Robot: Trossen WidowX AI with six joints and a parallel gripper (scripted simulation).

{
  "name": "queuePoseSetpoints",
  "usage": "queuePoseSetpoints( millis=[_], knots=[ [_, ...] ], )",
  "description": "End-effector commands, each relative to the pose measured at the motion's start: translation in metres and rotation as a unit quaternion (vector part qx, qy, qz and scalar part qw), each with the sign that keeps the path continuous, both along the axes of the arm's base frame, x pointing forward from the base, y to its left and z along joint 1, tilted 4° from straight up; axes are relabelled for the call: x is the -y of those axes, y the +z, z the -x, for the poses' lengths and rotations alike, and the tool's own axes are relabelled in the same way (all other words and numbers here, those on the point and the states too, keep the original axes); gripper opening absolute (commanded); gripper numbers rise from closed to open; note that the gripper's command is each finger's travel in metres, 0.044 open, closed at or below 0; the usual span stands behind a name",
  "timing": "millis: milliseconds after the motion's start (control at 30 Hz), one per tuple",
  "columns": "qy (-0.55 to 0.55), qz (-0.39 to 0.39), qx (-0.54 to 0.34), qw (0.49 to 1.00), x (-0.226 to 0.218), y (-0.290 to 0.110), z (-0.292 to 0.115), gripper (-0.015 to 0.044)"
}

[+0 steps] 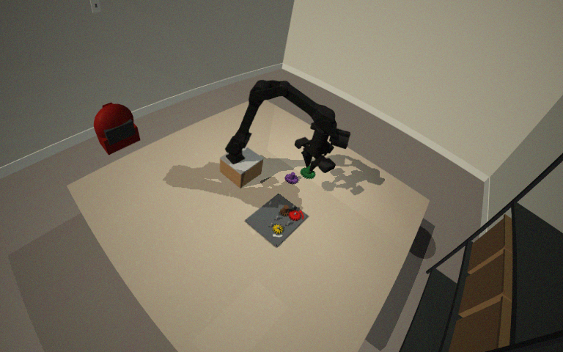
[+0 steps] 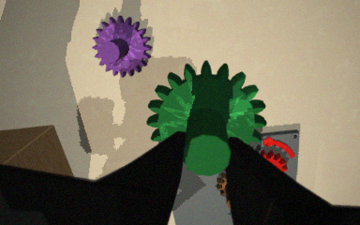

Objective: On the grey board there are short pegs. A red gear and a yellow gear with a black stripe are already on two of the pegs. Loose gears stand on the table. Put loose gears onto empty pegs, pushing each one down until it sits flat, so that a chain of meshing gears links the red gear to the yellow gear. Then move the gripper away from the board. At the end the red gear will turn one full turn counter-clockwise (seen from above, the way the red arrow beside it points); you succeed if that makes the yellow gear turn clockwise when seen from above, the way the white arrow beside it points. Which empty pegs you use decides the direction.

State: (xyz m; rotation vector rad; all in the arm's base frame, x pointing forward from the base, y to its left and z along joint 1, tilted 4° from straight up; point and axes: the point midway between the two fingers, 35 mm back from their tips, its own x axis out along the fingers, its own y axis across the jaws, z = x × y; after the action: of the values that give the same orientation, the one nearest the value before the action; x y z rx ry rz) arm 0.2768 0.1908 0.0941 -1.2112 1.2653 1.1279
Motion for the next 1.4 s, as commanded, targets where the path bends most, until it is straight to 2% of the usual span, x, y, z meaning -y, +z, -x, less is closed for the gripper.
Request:
queuePoseSetpoints(
  millis=[0,1367],
  knots=[
    [0.001,-0.003,0.002,1.0,0.008,-0.001,-0.005,0.0],
    [-0.002,0.0,0.007,1.0,0.103,-0.031,-0.045,0.0]
  ],
)
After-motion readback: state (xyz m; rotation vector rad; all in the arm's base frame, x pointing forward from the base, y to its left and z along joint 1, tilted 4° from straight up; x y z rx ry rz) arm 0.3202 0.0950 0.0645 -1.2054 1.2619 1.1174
